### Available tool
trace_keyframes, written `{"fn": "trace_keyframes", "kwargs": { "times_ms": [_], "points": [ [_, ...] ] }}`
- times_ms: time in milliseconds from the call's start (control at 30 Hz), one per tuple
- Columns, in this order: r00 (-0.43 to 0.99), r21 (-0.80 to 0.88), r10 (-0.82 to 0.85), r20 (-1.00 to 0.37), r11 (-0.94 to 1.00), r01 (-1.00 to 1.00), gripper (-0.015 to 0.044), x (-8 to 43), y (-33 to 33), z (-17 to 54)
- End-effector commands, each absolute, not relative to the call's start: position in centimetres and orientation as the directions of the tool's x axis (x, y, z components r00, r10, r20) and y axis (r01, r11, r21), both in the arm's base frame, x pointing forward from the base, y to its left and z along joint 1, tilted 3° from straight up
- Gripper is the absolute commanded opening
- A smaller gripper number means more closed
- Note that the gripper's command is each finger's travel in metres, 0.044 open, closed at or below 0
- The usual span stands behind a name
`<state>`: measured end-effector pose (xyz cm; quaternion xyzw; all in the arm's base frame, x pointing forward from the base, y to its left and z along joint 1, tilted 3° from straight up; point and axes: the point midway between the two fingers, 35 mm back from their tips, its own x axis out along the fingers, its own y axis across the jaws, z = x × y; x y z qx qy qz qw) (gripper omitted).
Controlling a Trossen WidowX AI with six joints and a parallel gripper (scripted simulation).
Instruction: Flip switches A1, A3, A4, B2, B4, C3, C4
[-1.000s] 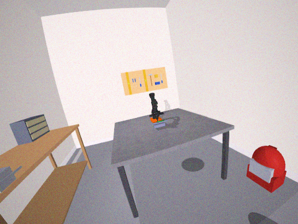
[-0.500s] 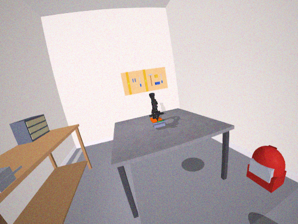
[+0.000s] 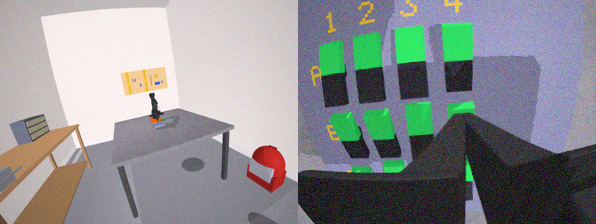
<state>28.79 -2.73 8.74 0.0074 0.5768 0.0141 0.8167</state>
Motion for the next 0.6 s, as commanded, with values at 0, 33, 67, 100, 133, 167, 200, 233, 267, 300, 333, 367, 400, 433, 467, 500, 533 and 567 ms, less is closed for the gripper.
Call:
{"fn": "trace_keyframes", "kwargs": {
  "times_ms": [0,33,67,100,133,167,200,233,267,300,333,367,400,433,467,500,533,567],
  "points": [
    [0.333,0.028,0.031,-0.942,1.000,-0.012,0.0000,28.79,-2.74,8.60],
    [0.333,0.028,0.031,-0.942,1.000,-0.012,0.0000,28.80,-2.74,8.59],
    [0.333,0.028,0.031,-0.942,1.000,-0.012,0.0000,28.80,-2.74,8.58],
    [0.333,0.028,0.031,-0.942,1.000,-0.012,0.0000,28.81,-2.74,8.57],
    [0.333,0.028,0.031,-0.942,1.000,-0.012,0.0000,28.81,-2.73,8.55],
    [0.333,0.028,0.031,-0.942,1.000,-0.012,0.0000,28.81,-2.73,8.54],
    [0.333,0.028,0.031,-0.942,1.000,-0.012,0.0000,28.82,-2.73,8.53],
    [0.333,0.028,0.031,-0.942,1.000,-0.012,0.0000,28.82,-2.73,8.52],
    [0.333,0.028,0.031,-0.942,1.000,-0.012,0.0000,28.83,-2.73,8.50],
    [0.333,0.028,0.031,-0.942,1.000,-0.012,0.0000,28.83,-2.73,8.49],
    [0.333,0.028,0.031,-0.942,1.000,-0.012,0.0000,28.84,-2.73,8.48],
    [0.333,0.028,0.031,-0.942,1.000,-0.012,0.0000,28.84,-2.73,8.47],
    [0.333,0.028,0.031,-0.942,1.000,-0.012,0.0000,28.85,-2.73,8.45],
    [0.333,0.028,0.031,-0.942,1.000,-0.012,0.0000,28.85,-2.73,8.44],
    [0.333,0.028,0.031,-0.942,1.000,-0.012,0.0000,28.86,-2.73,8.43],
    [0.333,0.028,0.031,-0.942,1.000,-0.012,0.0000,28.86,-2.73,8.42],
    [0.333,0.028,0.031,-0.942,1.000,-0.012,0.0000,28.87,-2.73,8.40],
    [0.333,0.028,0.031,-0.942,1.000,-0.012,0.0000,28.87,-2.73,8.39]
  ]
}}
